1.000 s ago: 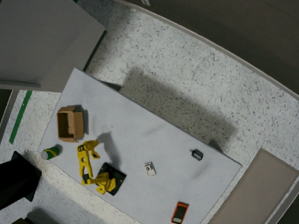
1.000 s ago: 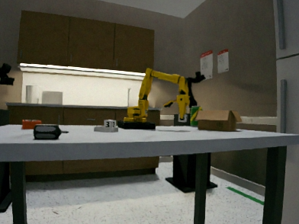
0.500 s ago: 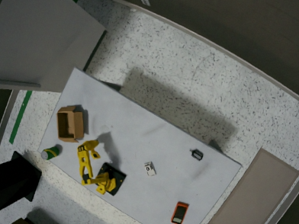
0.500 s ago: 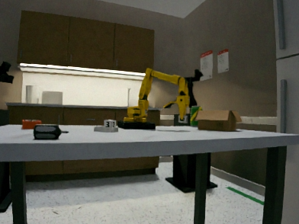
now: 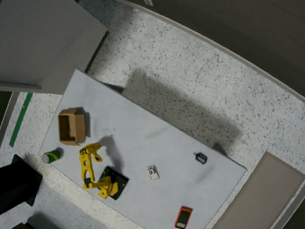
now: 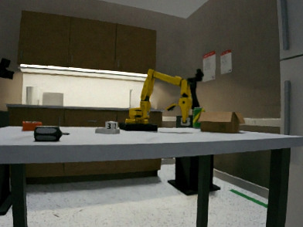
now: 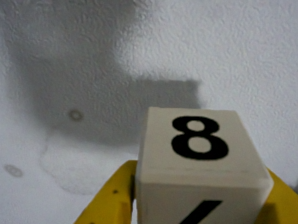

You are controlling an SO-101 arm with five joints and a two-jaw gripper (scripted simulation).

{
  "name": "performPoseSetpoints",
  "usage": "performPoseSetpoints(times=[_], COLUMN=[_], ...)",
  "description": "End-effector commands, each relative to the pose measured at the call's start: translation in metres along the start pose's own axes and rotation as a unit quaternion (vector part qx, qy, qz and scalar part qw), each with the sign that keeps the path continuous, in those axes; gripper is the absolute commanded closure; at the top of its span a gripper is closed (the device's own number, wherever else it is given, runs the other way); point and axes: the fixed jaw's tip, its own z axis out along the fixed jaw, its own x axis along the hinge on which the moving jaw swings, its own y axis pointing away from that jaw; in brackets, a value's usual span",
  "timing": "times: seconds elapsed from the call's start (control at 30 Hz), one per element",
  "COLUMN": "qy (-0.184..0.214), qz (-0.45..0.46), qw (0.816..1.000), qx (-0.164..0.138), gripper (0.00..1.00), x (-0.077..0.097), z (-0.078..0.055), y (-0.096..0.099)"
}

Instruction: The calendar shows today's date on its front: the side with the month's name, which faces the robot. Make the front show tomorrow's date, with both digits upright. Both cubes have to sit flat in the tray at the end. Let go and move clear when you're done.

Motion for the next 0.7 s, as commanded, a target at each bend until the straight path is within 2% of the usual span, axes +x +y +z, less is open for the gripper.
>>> performPoseSetpoints(times=[0.0,0.67], qy=[-0.015,-0.015], qz=[-0.001,-0.001], qw=[1.000,1.000], qx=[0.001,0.001], gripper=[1.00,1.00], x=[-0.0047,-0.0049], z=[0.0066,0.0126], y=[0.0010,0.0009])
